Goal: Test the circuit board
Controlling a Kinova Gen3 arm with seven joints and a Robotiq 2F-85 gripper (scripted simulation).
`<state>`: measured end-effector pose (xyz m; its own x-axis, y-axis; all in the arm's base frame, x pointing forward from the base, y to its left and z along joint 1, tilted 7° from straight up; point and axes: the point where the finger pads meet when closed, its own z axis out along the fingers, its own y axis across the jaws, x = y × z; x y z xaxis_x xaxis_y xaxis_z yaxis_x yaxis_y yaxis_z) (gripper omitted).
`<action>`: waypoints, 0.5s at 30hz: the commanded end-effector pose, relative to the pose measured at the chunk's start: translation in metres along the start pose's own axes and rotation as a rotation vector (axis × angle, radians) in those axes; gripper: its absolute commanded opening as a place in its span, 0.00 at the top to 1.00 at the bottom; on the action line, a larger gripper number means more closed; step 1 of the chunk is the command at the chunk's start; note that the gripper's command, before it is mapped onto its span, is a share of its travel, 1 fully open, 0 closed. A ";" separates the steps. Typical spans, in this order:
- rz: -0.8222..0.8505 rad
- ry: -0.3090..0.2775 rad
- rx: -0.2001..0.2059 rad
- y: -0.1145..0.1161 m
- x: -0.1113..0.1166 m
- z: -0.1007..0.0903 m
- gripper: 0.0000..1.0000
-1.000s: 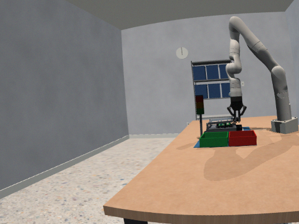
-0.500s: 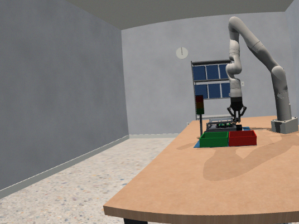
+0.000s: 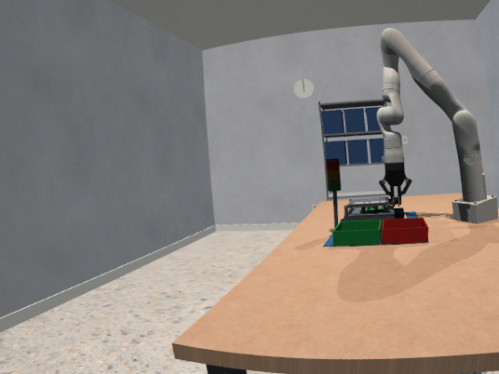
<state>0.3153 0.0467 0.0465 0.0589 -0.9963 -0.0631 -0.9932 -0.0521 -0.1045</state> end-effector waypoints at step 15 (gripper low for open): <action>0.002 -0.002 -0.005 0.000 0.000 0.005 1.00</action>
<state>0.3155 0.0468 0.0445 0.0591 -0.9963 -0.0622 -0.9930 -0.0523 -0.1062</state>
